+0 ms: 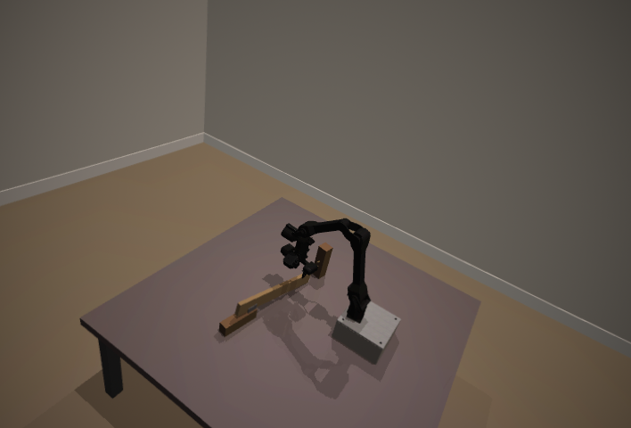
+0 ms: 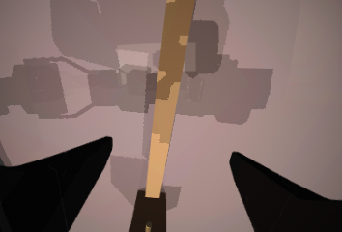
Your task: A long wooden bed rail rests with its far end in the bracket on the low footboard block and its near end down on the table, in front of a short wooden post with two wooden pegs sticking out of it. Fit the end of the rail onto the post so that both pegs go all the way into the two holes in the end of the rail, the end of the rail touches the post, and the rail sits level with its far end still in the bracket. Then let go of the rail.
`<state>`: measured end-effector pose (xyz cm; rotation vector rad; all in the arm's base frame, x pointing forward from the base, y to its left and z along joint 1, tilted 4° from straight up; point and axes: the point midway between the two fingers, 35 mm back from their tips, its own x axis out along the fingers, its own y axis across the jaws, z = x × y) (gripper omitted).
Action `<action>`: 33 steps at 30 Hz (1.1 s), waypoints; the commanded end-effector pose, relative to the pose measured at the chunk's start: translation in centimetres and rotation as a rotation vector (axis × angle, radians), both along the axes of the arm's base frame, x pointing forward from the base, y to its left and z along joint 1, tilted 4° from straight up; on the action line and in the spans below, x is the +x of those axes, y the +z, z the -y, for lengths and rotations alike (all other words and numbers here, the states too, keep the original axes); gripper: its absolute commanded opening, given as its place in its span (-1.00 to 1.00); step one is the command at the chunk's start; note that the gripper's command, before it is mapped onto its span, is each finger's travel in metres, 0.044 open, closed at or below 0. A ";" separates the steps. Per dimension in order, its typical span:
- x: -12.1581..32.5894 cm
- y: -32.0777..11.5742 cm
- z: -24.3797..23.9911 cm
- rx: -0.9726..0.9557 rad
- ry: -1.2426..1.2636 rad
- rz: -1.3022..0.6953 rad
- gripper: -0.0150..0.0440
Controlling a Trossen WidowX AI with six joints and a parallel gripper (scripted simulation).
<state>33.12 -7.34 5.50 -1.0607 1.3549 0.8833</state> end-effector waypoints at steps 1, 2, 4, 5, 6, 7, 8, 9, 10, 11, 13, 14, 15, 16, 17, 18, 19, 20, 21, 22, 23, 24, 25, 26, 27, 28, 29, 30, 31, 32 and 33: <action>-0.3 -1.2 -1.3 0.027 -0.009 -0.028 1.00; -0.3 -1.2 -1.3 0.027 -0.009 -0.028 1.00; -0.3 -1.3 -1.3 0.027 -0.009 -0.028 1.00; -0.3 -1.5 -1.3 0.027 -0.009 -0.028 1.00; -0.3 -1.6 -1.3 0.027 -0.009 -0.028 1.00; -0.2 -1.8 -1.3 0.027 -0.009 -0.028 1.00; -0.2 -2.0 -1.3 0.027 -0.009 -0.028 1.00; -0.2 -2.1 -1.3 0.027 -0.009 -0.028 1.00; -0.2 -2.3 -1.3 0.027 -0.009 -0.028 1.00; -0.2 -2.4 -1.3 0.027 -0.009 -0.028 1.00; -0.1 -2.8 -1.3 0.027 -0.009 -0.028 1.00; -0.1 -2.9 -1.2 0.027 -0.009 -0.028 1.00; -0.1 -3.1 -1.2 0.027 -0.009 -0.028 1.00; -0.1 -3.3 -1.2 0.027 -0.009 -0.028 1.00; -0.1 -3.4 -1.2 0.027 -0.009 -0.028 1.00; -0.1 -3.6 -1.2 0.027 -0.009 -0.028 1.00; -0.1 -3.7 -1.2 0.027 -0.009 -0.028 1.00; -0.1 -3.9 -1.2 0.027 -0.009 -0.028 1.00; -0.1 -4.1 -1.2 0.027 -0.009 -0.028 1.00; -0.1 -4.2 -1.2 0.027 -0.009 -0.028 1.00; -0.1 -4.4 -1.2 0.027 -0.010 -0.028 1.00; -0.1 -4.6 -1.2 0.027 -0.010 -0.028 1.00; -0.1 -4.7 -1.2 0.027 -0.010 -0.029 1.00; -0.1 -4.9 -1.2 0.027 -0.010 -0.029 1.00; -0.1 -5.0 -1.2 0.027 -0.010 -0.029 1.00; -0.1 -5.2 -1.2 0.027 -0.011 -0.029 1.00; -0.1 -5.4 -1.2 0.027 -0.011 -0.029 1.00; -0.1 -5.5 -1.2 0.027 -0.011 -0.029 1.00; -0.1 -5.7 -1.2 0.027 -0.011 -0.029 1.00; -0.1 -5.8 -1.2 0.027 -0.011 -0.029 1.00; -0.1 -6.0 -1.2 0.027 -0.011 -0.029 1.00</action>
